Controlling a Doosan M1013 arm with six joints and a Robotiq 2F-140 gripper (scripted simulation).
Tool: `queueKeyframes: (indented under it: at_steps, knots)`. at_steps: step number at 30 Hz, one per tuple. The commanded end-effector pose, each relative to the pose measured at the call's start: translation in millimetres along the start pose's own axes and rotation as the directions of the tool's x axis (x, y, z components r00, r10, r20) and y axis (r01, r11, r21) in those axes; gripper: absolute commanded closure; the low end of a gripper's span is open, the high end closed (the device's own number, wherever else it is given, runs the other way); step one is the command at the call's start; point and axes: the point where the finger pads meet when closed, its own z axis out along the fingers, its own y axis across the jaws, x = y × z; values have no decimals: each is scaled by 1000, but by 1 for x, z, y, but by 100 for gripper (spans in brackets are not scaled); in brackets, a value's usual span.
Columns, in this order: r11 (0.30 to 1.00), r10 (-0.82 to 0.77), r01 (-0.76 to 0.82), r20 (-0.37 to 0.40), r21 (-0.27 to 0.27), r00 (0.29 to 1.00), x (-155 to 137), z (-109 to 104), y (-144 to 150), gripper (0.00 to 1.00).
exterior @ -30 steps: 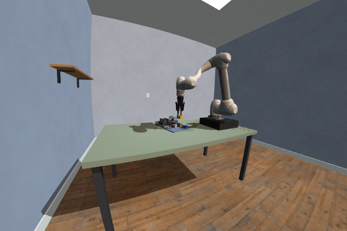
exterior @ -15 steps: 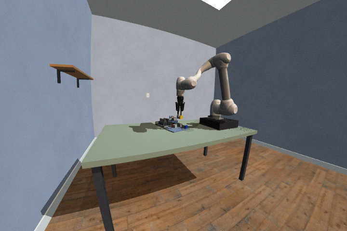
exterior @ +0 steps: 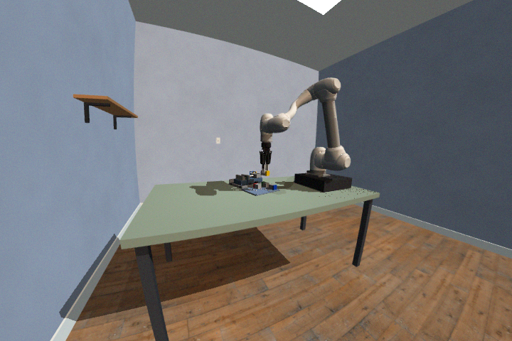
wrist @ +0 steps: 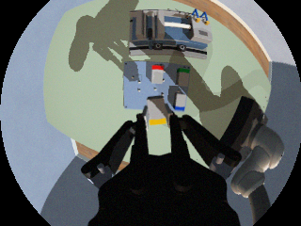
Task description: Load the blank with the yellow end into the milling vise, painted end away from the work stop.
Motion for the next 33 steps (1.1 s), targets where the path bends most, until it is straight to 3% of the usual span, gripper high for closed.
queueKeyframes:
  at_steps: [1, 22, 33]
  knots:
    - [999, -47, 47, 1, 1, 999, 0, 0, 0, 100]
    - [957, -291, 291, -1, 0, 957, 0, 0, 0, 100]
    - [894, -447, 447, 0, 0, 894, 0, 0, 0, 100]
